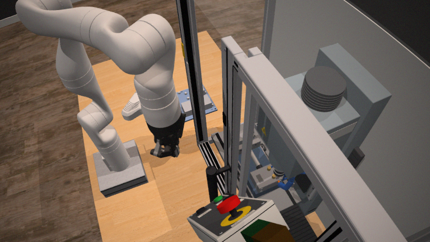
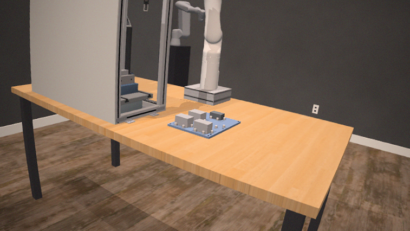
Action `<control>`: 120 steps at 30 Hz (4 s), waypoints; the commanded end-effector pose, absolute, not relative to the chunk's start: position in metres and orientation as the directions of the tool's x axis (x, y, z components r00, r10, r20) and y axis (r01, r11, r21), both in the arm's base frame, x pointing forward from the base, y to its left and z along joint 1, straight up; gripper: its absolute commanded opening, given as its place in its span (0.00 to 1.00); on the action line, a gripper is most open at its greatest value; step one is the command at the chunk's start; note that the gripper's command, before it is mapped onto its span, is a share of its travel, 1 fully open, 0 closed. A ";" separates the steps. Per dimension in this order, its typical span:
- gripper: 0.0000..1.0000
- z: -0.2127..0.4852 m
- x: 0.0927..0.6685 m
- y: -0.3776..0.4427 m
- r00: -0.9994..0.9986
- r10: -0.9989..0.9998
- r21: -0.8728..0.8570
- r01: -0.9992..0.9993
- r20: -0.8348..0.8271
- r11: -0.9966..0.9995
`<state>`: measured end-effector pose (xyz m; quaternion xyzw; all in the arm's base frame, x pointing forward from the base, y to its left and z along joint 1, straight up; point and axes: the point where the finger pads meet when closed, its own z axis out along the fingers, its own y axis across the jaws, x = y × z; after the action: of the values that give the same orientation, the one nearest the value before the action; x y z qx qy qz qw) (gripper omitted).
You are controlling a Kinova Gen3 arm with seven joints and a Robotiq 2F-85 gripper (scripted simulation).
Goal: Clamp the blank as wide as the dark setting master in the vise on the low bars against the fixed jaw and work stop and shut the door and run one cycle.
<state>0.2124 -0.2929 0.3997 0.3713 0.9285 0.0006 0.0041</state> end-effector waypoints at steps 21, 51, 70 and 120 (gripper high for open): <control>0.10 0.400 0.209 -0.294 -0.884 0.467 0.003 0.467 -0.008 0.884; 0.10 0.399 0.208 -0.294 -1.000 0.028 0.002 0.028 -0.006 1.000; 0.10 0.399 0.207 -0.294 -0.999 -0.038 0.003 -0.038 -0.004 0.999; 0.80 0.400 0.211 -0.325 -0.999 -0.038 0.003 -0.038 -0.004 0.999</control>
<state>0.2148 -0.3184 0.4023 -0.0199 0.9998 -0.0031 0.0081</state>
